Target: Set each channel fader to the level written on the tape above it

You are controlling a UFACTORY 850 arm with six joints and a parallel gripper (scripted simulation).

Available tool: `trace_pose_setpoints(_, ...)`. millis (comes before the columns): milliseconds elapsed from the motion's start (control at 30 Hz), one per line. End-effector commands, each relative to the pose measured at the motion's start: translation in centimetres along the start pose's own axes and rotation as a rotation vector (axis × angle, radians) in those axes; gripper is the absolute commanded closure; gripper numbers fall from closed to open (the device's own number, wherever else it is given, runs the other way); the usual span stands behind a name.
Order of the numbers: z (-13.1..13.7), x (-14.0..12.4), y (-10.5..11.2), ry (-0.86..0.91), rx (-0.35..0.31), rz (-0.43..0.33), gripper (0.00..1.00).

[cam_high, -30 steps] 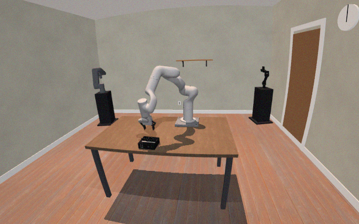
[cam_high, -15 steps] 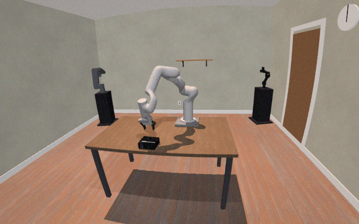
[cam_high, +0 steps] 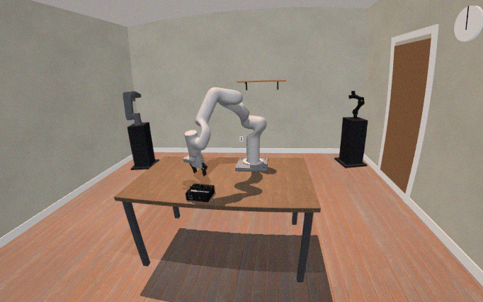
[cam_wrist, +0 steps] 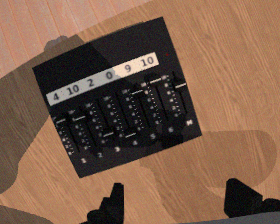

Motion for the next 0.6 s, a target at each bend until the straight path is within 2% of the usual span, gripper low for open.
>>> trace_pose_setpoints(0,-1.4,1.5,1.8,-0.226,-0.002,0.035,0.0)
trace_pose_setpoints(33,-1.4,1.5,1.8,-0.226,-0.002,0.035,0.0)
trace_pose_setpoints(67,-1.7,1.8,2.3,-0.372,0.01,0.057,0.0)
trace_pose_setpoints(333,-4.0,4.0,5.6,-0.737,0.082,0.102,0.0)
trace_pose_setpoints(533,-4.6,4.4,6.4,-1.027,0.124,0.129,0.0)
trace_pose_setpoints(567,-4.6,4.4,6.4,-1.027,0.124,0.129,0.0)
Point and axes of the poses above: the point where the finger pads meet when closed, its own y axis back along the fingers, its own z axis across the jaws, x = y × z, the point moved 8 cm from there along y, back along the fingers
